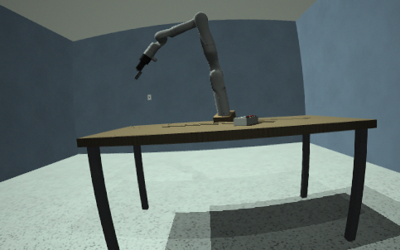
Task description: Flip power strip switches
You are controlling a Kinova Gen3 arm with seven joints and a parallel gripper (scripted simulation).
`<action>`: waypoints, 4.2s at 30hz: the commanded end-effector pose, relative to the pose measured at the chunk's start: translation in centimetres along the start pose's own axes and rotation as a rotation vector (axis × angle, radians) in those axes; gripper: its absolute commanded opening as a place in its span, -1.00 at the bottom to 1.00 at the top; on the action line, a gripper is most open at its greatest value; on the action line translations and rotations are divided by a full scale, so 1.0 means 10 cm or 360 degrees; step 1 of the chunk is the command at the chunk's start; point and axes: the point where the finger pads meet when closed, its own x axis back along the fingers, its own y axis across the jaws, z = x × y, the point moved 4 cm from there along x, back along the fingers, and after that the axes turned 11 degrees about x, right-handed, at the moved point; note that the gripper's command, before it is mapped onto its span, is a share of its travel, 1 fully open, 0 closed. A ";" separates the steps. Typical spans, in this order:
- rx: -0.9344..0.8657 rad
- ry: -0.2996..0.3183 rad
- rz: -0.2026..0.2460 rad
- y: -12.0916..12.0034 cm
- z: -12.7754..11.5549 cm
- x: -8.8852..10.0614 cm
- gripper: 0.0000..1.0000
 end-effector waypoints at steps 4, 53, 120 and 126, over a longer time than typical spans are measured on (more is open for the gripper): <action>0.0000 -0.0003 0.0003 -0.01 -0.01 0.01 1.00; 0.0728 -0.0273 -0.0473 2.49 -0.63 0.68 1.00; 0.1219 -0.0378 -0.0705 3.92 -0.37 1.24 1.00; 0.1297 -0.0390 -0.0737 4.12 -0.29 1.32 1.00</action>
